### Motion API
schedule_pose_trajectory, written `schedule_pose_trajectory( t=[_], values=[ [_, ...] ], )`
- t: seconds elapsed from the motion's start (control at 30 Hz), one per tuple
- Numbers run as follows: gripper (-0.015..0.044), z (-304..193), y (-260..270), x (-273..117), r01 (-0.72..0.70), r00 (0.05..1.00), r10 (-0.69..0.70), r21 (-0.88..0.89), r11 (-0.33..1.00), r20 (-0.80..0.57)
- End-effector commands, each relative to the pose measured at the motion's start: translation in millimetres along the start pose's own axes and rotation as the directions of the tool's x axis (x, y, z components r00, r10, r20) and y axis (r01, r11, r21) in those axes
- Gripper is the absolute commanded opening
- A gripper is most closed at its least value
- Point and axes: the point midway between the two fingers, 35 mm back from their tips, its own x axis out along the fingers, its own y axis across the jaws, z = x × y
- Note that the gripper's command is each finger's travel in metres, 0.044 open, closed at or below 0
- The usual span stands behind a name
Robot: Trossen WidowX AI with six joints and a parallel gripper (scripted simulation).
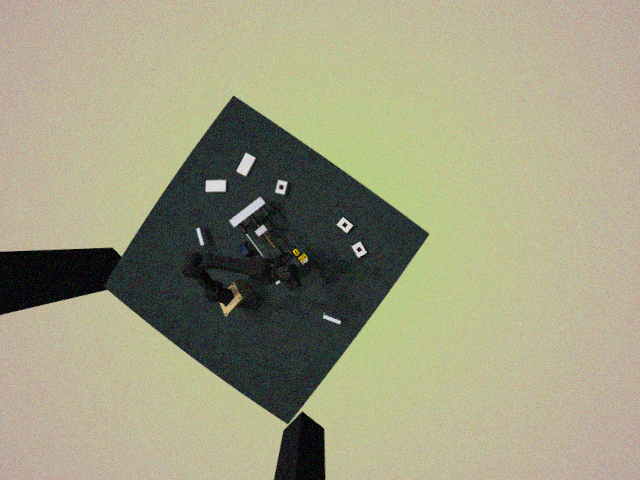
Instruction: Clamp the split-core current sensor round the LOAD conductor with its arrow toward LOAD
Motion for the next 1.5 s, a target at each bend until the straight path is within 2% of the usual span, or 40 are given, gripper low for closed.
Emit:
schedule_pose_trajectory(
  t=[0.0,0.3,0.57,0.83,1.47],
  values=[
    [0.044,0,-1,1,-0.008,1.0,0.008,0.003,1.0,-0.005],
    [0.044,-7,10,2,-0.012,1.0,0.013,0.004,1.0,-0.022],
    [0.044,-93,111,5,-0.035,0.976,0.037,0.014,0.999,-0.215],
    [0.044,-195,165,-2,-0.015,0.92,0.022,0.019,1.0,-0.392],
    [0.044,-206,167,12,-0.012,0.917,0.018,0.018,1.0,-0.4]
  ],
)
